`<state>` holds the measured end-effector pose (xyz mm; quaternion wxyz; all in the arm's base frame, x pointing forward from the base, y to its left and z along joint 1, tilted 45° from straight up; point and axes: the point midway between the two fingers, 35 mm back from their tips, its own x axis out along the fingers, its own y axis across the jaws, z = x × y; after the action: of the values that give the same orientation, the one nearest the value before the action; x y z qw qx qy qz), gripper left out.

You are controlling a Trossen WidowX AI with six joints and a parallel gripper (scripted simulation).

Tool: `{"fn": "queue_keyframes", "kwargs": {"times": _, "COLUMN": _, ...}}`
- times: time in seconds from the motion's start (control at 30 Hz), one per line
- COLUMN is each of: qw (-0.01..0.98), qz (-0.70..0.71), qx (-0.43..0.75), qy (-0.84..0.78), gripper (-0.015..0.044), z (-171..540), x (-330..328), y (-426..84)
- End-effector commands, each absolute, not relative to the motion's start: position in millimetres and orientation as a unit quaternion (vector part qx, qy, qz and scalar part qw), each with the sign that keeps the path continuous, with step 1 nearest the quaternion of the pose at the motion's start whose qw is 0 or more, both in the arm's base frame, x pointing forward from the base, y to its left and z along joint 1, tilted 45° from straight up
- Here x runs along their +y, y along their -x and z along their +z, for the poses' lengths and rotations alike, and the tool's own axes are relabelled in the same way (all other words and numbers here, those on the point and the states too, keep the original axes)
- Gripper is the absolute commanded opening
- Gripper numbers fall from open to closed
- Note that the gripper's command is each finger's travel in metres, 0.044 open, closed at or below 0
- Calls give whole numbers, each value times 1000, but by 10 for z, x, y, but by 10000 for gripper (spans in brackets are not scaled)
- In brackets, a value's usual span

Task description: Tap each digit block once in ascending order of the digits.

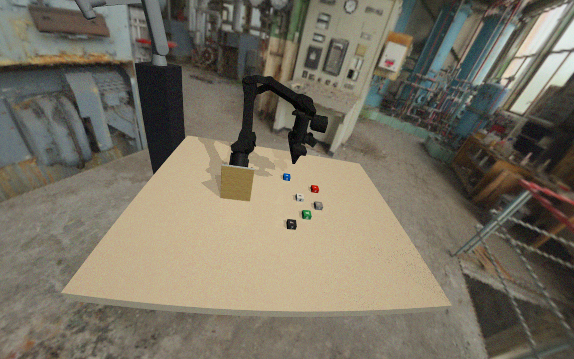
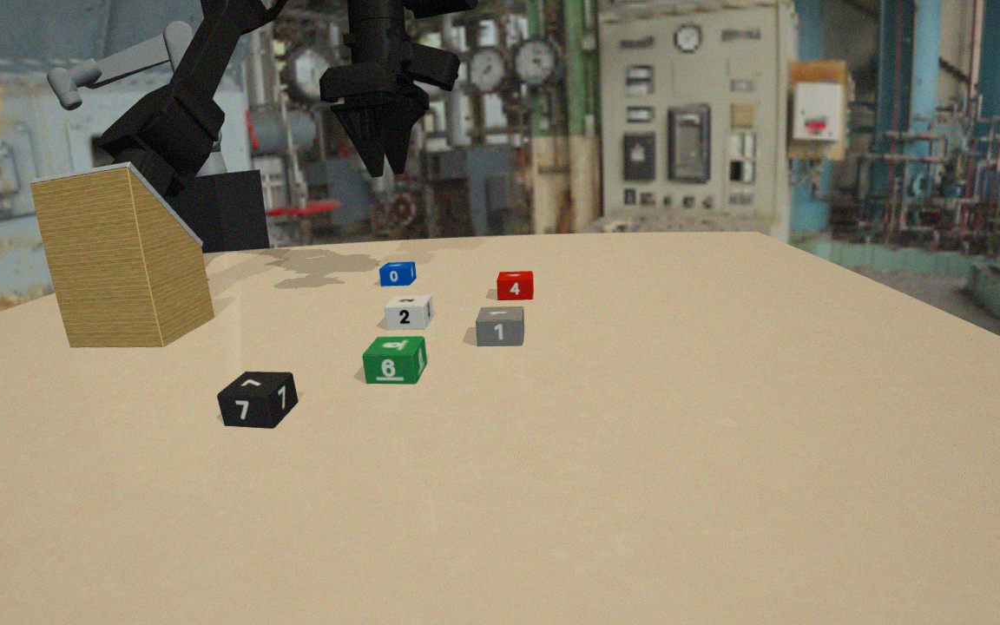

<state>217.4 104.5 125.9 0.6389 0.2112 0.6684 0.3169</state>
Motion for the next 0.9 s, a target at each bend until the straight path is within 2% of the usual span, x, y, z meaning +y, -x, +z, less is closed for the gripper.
{"fn": "queue_keyframes", "kwargs": {"times": 0.0, "qw": 634, "qz": 320, "qx": 672, "qy": -212, "gripper": 269, "z": 984, "x": 1330, "y": -2101}}
{"fn": "queue_keyframes", "kwargs": {"times": 0.1, "qw": 632, "qz": 322, "qx": 671, "qy": -215, "gripper": 190, "z": 782, "x": 1549, "y": -2033}}
{"fn": "queue_keyframes", "kwargs": {"times": 0.33, "qw": 632, "qz": 323, "qx": 671, "qy": -215, "gripper": 20, "z": 769, "x": 1564, "y": -2027}}
{"fn": "queue_keyframes", "kwargs": {"times": 0.87, "qw": 632, "qz": 323, "qx": 671, "qy": -215, "gripper": 20, "z": 694, "x": 1636, "y": -2020}}
